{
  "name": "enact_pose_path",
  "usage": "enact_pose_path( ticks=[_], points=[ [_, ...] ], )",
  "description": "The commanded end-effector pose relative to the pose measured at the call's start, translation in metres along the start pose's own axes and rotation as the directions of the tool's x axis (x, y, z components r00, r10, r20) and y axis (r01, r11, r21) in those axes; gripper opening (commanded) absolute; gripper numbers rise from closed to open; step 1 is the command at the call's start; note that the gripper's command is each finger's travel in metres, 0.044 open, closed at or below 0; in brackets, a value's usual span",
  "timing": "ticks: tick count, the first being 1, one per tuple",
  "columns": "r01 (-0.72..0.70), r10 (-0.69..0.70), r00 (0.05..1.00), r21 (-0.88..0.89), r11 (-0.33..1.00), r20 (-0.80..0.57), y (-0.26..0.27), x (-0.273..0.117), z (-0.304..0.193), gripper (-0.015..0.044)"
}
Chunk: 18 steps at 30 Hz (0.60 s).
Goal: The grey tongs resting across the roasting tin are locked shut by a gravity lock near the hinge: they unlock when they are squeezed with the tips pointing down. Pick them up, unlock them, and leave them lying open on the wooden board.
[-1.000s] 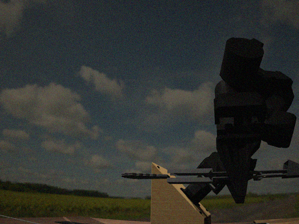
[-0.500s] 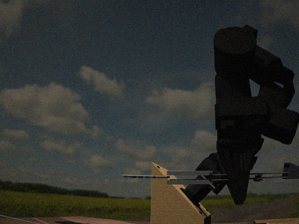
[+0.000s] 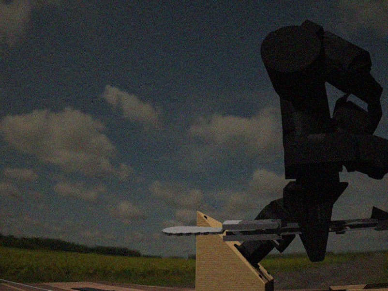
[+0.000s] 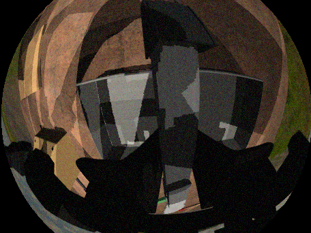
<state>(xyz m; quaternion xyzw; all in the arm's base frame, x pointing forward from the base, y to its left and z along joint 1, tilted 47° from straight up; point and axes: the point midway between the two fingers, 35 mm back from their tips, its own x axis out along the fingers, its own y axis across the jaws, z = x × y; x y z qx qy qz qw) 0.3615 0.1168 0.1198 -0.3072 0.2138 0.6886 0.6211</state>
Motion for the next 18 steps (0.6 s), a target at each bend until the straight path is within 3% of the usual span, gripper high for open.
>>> enact_pose_path(
  ticks=[1, 10, 18],
  points=[
    [-0.026, 0.026, 1.000, -0.005, 1.000, 0.011, 0.000, -0.001, 0.002, -0.0150],
    [-0.026, 0.026, 1.000, -0.008, 1.000, 0.005, 0.001, -0.001, 0.005, -0.0150],
    [-0.035, 0.034, 0.999, -0.100, 0.994, -0.012, 0.016, -0.005, 0.049, -0.0150]
  ],
)
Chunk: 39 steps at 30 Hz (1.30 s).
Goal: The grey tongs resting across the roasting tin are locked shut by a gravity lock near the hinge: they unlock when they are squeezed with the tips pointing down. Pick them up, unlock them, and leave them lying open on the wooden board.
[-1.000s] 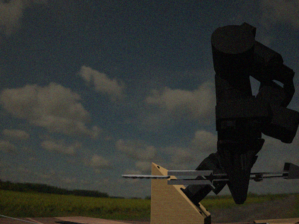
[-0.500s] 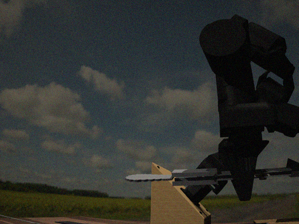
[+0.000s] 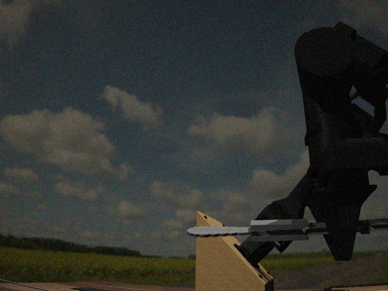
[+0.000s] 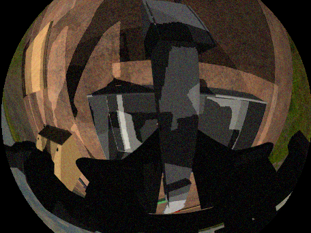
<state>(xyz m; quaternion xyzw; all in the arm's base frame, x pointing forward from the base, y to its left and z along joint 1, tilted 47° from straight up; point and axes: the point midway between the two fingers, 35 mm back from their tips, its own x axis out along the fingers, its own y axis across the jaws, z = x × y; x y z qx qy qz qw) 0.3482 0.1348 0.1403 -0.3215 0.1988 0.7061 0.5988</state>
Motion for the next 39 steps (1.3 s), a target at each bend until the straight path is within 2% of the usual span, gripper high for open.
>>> enact_pose_path(
  ticks=[1, 23, 39],
  points=[
    [0.002, -0.003, 1.000, -0.047, 0.999, -0.013, 0.008, -0.005, 0.026, -0.0150],
    [-0.006, -0.006, 1.000, -0.362, 0.932, -0.030, 0.089, -0.025, 0.155, -0.0150],
    [0.013, -0.011, 1.000, -0.575, 0.818, 0.006, 0.176, -0.053, 0.216, -0.0150]
  ],
)
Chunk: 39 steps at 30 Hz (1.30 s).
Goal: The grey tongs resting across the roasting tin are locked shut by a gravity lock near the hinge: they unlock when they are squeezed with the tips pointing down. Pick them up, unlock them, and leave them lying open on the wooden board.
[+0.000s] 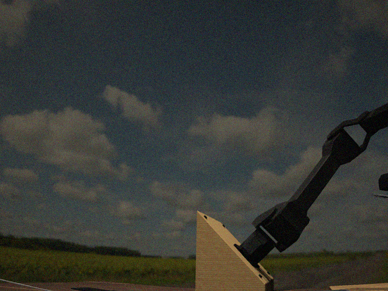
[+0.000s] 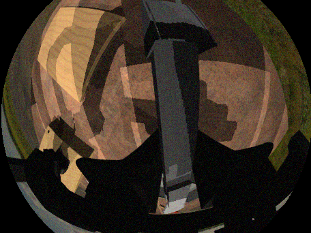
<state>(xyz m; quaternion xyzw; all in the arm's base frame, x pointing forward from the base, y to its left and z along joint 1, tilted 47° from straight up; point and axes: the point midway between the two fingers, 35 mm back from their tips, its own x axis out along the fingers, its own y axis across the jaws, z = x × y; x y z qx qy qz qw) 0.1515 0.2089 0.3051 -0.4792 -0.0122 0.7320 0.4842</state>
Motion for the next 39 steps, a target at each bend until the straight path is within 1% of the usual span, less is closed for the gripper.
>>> enact_pose_path(
  ticks=[1, 5, 11, 26, 39],
  points=[
    [0.009, -0.009, 1.000, -0.048, 0.999, 0.003, 0.013, -0.009, 0.019, -0.0150],
    [0.017, -0.016, 1.000, -0.097, 0.995, 0.014, 0.025, -0.016, 0.036, -0.0150],
    [0.008, -0.007, 1.000, -0.106, 0.994, 0.013, 0.028, -0.015, 0.040, -0.0150],
    [-0.128, 0.125, 0.992, -0.135, 0.982, -0.036, 0.050, 0.007, 0.061, -0.0150],
    [-0.225, 0.212, 0.973, -0.177, 0.958, -0.093, 0.073, 0.022, 0.081, -0.0150]
  ],
)
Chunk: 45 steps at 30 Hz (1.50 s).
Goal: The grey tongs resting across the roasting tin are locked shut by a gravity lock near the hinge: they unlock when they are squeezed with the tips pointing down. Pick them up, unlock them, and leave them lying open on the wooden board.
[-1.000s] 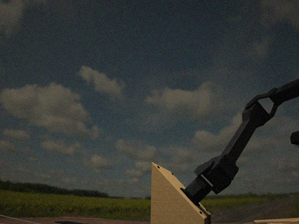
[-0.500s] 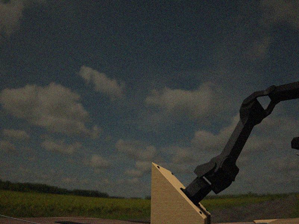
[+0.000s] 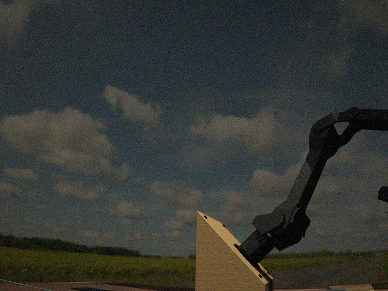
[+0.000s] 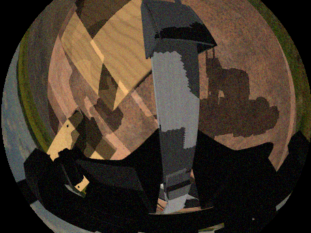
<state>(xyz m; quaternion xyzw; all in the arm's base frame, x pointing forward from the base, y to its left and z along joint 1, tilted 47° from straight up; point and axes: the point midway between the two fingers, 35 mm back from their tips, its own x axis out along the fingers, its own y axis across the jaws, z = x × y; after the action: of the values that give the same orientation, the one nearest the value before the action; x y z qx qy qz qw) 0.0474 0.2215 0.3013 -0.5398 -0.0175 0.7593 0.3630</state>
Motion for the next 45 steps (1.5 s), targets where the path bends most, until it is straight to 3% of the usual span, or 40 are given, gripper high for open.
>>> enact_pose_path(
  ticks=[1, 20, 45],
  points=[
    [-0.029, 0.029, 0.999, -0.008, 1.000, -0.021, 0.005, 0.005, 0.005, -0.0150],
    [-0.115, 0.105, 0.989, -0.094, 0.989, -0.104, 0.031, 0.023, 0.038, -0.0150],
    [-0.136, 0.089, 0.976, -0.239, 0.961, -0.196, 0.069, 0.035, 0.080, -0.0150]
  ],
)
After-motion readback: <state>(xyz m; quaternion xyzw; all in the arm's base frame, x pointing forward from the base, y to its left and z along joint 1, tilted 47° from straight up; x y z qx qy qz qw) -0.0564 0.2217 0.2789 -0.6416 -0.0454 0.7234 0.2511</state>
